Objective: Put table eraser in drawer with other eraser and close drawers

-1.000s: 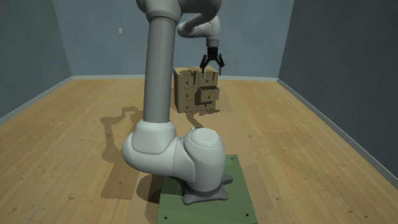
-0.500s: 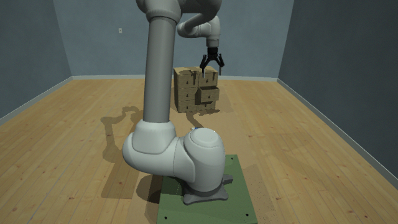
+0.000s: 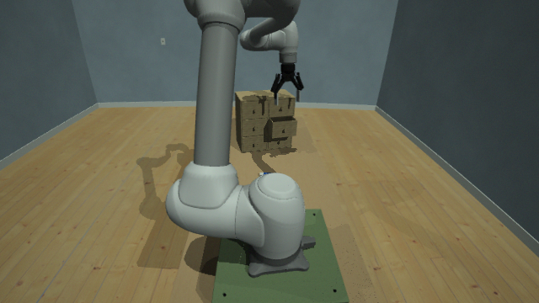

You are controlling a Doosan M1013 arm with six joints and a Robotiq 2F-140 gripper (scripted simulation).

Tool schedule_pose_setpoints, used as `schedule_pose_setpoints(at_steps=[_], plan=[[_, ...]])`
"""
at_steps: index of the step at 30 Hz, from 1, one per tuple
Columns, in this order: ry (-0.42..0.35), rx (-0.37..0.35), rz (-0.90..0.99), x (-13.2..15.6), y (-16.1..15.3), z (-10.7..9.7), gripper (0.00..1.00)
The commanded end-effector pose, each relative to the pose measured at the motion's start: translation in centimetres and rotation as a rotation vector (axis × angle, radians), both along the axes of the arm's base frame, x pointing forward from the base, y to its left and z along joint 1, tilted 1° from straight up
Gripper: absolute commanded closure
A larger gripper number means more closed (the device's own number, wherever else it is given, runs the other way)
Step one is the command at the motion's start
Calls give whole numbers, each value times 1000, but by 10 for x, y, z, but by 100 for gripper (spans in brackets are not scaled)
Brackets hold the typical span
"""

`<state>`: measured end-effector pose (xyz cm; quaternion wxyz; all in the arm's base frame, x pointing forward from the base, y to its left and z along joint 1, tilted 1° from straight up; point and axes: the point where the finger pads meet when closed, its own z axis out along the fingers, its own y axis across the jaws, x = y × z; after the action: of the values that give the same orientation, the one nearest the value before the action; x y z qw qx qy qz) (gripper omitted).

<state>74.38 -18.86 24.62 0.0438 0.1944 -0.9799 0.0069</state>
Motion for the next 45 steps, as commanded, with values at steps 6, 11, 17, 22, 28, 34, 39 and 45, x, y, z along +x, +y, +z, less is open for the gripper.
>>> schedule_pose_setpoints(at_steps=[6,11,17,22,28,34,39,45], plan=[[0,3,67,-2,0,2,0],[1,5,127,-4,-1,4,0],[1,8,185,-6,-1,6,0],[2,11,270,-9,-1,9,0],[2,16,389,-13,-2,13,0],[3,19,479,-16,-3,16,0],[4,24,600,-20,-3,20,0],[5,31,759,-26,-4,26,0]])
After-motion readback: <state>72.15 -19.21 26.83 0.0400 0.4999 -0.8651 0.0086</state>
